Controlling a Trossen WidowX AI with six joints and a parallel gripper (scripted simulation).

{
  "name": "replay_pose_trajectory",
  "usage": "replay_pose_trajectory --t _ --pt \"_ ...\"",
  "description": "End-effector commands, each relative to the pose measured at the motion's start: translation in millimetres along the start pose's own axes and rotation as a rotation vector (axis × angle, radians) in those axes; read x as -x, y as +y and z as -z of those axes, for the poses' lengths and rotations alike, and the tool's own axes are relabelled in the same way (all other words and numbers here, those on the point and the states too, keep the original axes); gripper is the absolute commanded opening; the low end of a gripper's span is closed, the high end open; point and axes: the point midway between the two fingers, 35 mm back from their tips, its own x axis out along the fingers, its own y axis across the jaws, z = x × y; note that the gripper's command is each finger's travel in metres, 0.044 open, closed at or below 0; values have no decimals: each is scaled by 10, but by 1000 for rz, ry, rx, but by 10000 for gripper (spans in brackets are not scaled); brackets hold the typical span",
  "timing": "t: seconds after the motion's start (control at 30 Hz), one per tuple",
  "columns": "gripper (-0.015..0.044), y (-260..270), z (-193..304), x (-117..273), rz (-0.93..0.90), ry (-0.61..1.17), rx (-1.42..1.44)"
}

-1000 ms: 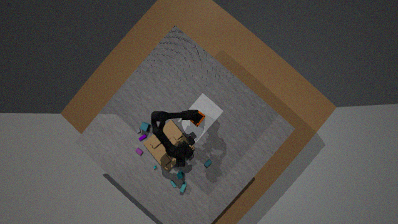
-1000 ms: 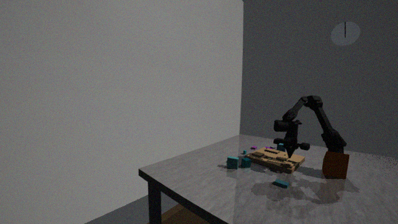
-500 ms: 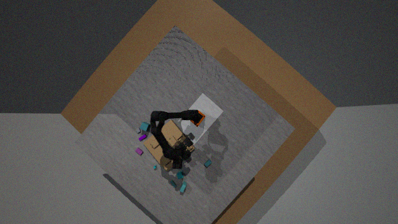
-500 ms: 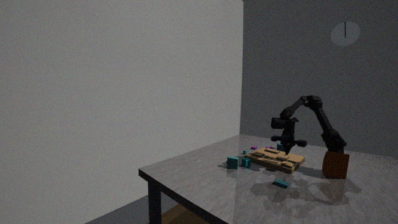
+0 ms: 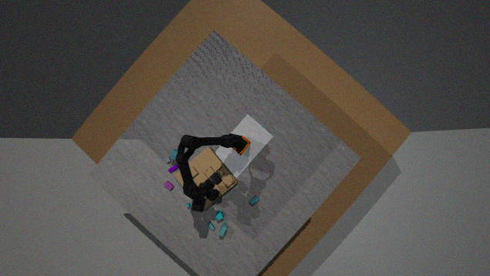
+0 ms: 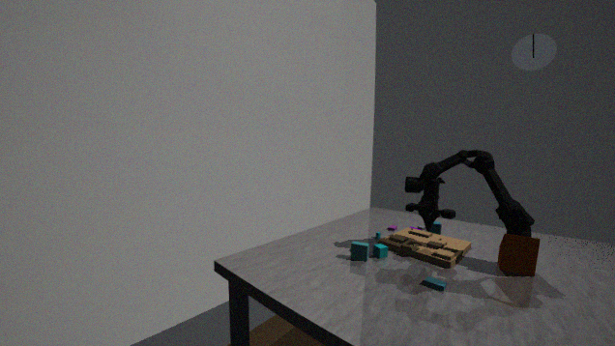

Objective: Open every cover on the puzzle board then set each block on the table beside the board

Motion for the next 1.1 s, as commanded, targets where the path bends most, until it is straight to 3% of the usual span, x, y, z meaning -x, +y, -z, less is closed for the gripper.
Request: replay_pose_trajectory --t 0.0,1.07 --pt "0 -32 20 11 1 4 10" --pt "0 -41 16 -112 1 3 10"
